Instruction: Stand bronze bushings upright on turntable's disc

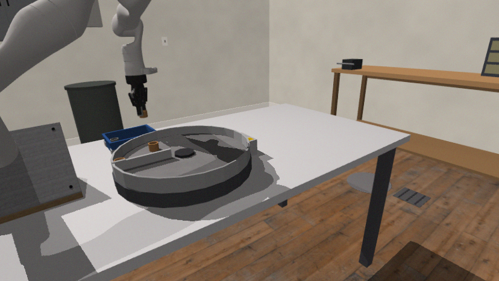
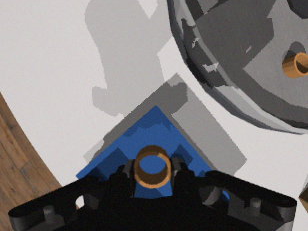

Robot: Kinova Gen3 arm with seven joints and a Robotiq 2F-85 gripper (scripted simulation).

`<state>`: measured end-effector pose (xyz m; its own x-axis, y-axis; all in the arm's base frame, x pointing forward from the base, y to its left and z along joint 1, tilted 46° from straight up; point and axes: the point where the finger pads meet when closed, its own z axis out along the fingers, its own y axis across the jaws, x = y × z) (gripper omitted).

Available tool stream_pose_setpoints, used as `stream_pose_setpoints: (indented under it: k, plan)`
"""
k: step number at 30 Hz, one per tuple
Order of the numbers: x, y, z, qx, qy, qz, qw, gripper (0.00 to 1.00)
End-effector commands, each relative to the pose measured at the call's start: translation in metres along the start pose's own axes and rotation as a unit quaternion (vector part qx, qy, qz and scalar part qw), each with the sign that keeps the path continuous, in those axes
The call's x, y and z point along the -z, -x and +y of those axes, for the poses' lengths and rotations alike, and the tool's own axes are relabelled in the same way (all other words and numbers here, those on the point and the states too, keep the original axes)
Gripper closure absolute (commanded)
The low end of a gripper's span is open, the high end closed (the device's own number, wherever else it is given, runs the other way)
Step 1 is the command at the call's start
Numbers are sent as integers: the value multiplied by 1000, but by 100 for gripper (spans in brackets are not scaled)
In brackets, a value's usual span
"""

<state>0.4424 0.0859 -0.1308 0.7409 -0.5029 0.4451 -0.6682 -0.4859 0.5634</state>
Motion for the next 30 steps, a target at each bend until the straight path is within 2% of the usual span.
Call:
stream_pose_setpoints:
  k: [1,10,20,22,30]
  plan:
    - [1,-1,1,0,-1,0,1000,100]
    - [1,-5,9,0,-1,0,1000,100]
    - [1,-19,38,0,-1,0,1000,100]
    - [1,-19,38,0,-1,0,1000,100]
    - [1,-38,76,0,-1,0,1000,100]
